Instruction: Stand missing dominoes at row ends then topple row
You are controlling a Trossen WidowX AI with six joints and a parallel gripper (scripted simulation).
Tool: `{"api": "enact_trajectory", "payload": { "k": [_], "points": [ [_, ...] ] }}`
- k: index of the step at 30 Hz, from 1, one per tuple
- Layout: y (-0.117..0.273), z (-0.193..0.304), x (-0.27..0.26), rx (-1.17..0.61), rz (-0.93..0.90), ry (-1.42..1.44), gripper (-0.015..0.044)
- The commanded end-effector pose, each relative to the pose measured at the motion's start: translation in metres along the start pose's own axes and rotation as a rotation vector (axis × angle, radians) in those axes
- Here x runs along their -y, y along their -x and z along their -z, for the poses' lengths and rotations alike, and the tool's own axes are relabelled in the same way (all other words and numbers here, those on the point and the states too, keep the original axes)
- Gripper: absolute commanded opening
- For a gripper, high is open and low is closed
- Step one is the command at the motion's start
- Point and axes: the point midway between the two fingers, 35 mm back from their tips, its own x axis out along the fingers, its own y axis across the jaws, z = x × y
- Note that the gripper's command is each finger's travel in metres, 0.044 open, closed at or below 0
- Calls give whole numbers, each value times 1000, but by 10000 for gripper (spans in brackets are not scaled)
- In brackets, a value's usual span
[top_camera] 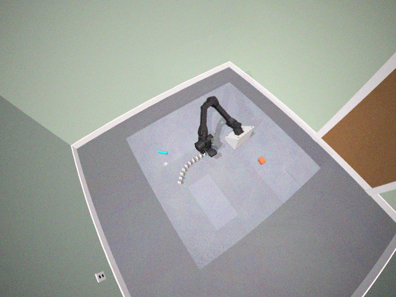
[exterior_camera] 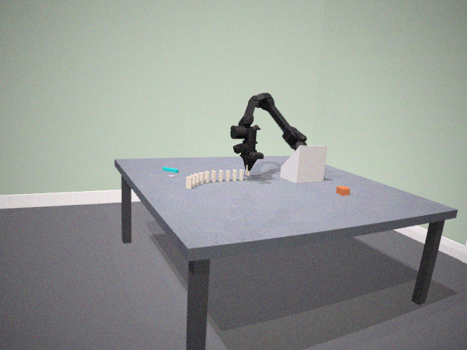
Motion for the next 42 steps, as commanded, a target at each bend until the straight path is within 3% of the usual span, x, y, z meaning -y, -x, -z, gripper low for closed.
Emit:
{"api": "enact_trajectory", "payload": {
  "k": [1,13,25,29,37,42],
  "points": [
    [-18,6,3,-7,11,7,107],
    [-19,6,3,-7,11,7,107],
    [-19,6,3,-7,11,7,422],
    [-16,5,3,-7,10,7,440],
    [103,3,-1,-7,1,3,440],
    [111,4,0,-7,3,3,440]
  ]
}}
